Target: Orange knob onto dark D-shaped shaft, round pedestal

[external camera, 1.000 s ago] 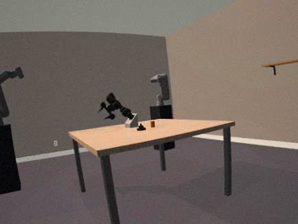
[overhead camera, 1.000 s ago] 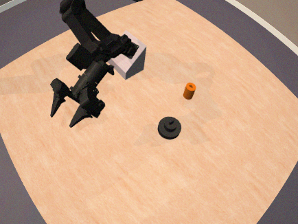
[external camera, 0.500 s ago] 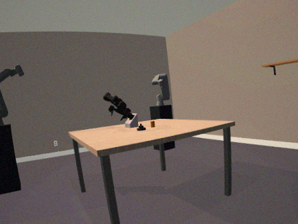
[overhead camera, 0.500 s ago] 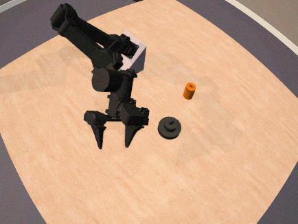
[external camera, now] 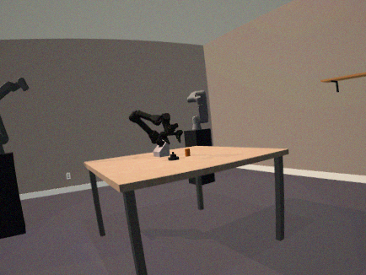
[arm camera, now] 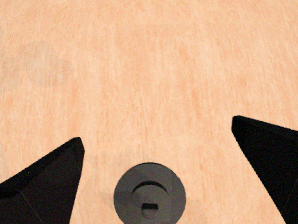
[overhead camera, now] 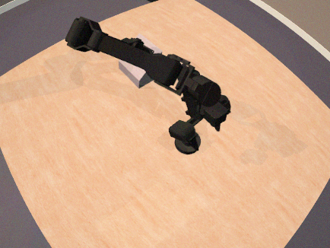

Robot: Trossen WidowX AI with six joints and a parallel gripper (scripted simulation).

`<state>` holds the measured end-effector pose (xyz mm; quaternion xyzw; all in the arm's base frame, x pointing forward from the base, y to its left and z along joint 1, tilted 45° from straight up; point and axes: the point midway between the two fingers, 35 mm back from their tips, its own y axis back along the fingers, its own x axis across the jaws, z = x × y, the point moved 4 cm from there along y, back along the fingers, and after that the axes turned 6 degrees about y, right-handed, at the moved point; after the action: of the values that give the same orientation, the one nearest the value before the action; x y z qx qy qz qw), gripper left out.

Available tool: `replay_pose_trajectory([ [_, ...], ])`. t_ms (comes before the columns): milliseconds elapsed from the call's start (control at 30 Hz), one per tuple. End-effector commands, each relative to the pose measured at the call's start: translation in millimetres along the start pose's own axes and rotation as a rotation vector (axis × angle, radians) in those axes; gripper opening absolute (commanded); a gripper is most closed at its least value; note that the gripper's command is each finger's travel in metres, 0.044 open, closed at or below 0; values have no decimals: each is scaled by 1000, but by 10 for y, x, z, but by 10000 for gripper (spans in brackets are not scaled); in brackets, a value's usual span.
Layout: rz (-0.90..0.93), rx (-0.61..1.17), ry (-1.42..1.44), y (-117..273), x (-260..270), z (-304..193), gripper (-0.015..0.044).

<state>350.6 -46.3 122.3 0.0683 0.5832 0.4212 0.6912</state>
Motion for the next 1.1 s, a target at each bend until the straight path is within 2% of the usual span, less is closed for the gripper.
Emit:
replay_pose_trajectory([
  [0, 160, 112, -15, 86, 659, 81, 440],
  [200, 222, 331, -36, 281, 1375, -52, 440],
  [433, 63, 602, -84, 563, 1846, -356, 440],
  [800, 56, 608, -86, 572, 1853, -365, 440],
  [933, 54, 608, -86, 306, 1876, -548, 440],
  [1067, 54, 608, -86, 284, 1877, -565, 440],
])
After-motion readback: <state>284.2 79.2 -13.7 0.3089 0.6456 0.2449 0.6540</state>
